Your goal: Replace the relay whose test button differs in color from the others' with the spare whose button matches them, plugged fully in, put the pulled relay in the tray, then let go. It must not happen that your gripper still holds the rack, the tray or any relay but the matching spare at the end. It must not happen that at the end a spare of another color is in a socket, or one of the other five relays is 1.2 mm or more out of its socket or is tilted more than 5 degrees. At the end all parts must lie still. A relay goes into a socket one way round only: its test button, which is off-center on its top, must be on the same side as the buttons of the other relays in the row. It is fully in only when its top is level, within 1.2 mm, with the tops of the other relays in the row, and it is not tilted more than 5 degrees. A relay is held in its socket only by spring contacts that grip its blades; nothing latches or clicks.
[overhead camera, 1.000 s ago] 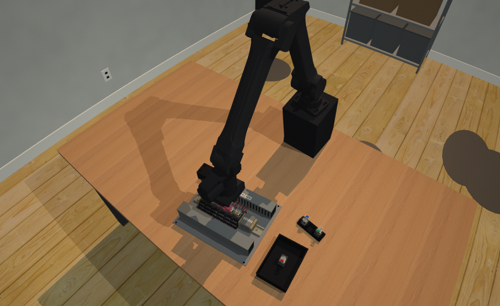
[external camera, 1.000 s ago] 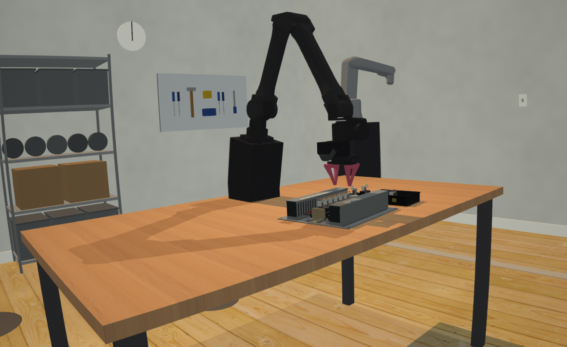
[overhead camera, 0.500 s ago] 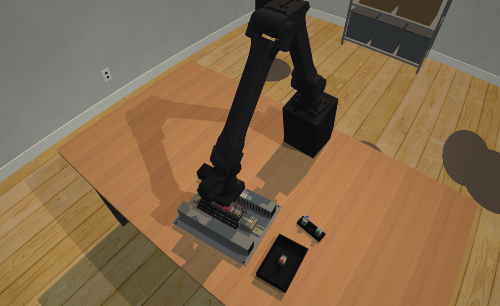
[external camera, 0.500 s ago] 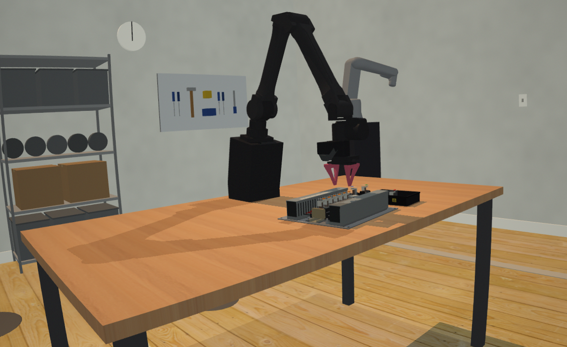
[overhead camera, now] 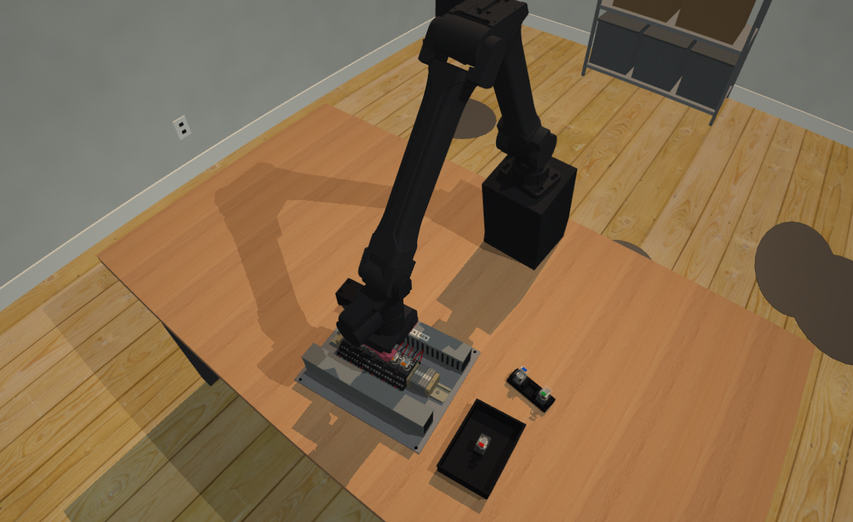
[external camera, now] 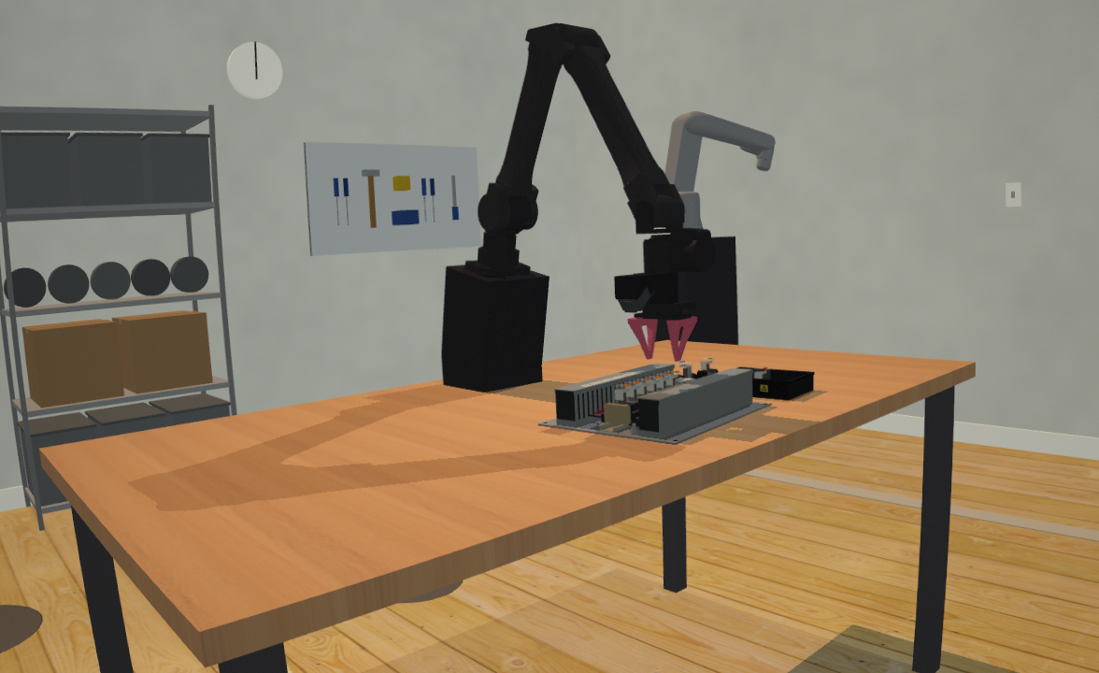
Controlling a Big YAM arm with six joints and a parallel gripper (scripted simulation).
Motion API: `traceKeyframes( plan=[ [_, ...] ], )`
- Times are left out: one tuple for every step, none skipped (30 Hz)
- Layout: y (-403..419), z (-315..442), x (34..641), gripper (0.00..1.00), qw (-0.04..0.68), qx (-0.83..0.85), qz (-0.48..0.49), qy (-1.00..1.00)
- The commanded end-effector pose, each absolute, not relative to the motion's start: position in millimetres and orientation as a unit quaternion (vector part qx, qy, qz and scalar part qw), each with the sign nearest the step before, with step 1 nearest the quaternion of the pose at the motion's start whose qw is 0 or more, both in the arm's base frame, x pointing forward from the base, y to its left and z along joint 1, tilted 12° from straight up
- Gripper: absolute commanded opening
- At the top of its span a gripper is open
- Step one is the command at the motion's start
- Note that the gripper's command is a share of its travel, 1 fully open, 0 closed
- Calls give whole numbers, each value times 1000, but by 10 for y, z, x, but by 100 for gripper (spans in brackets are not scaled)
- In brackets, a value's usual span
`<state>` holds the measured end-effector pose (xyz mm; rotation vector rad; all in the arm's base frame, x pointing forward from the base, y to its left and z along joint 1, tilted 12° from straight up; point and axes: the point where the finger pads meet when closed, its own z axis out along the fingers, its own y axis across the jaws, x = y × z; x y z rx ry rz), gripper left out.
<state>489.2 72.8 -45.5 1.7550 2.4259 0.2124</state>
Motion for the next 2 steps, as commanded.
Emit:
traceKeyframes(
  plan=[
    [753,-362,4984,59,78,585,79,804],
    [753,-362,4984,59,78,585,79,804]
  ],
)
